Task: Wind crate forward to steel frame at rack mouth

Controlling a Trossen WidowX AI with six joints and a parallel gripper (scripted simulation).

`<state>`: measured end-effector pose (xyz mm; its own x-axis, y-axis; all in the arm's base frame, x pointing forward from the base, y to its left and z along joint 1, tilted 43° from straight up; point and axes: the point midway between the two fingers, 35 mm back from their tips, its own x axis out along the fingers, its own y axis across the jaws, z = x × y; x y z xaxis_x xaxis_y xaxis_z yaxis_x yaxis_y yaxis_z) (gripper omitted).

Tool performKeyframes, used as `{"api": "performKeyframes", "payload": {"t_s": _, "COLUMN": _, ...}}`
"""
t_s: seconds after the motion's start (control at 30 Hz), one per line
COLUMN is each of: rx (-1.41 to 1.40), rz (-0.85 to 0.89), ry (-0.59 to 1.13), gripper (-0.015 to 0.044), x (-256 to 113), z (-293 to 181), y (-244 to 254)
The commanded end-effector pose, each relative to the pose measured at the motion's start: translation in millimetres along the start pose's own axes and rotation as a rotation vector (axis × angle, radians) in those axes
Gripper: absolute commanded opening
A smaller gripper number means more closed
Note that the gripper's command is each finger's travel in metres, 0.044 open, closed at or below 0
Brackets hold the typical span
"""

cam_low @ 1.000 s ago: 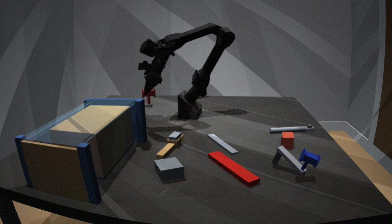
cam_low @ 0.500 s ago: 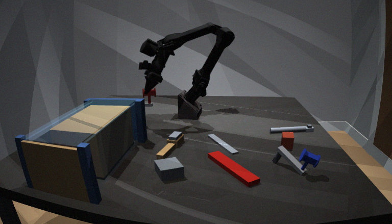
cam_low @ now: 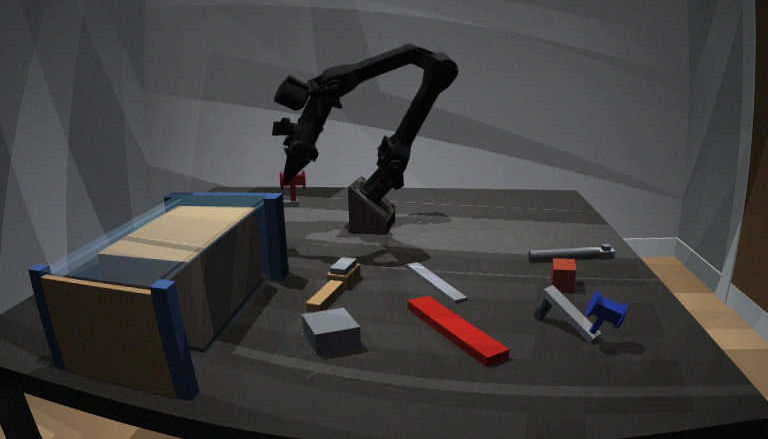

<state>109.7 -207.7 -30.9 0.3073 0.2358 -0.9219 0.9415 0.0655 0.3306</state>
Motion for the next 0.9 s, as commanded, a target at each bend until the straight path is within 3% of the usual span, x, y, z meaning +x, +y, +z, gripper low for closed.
{"api": "performKeyframes", "payload": {"t_s": 0.0, "rx": 0.029, "rz": -0.066, "ry": 0.025, "gripper": 0.0000, "x": 10, "z": -3, "y": -25}}
{"api": "performKeyframes", "payload": {"t_s": 0.87, "rx": 0.029, "rz": -0.068, "ry": 0.023, "gripper": 0.0000, "x": 13, "z": 7, "y": -52}}
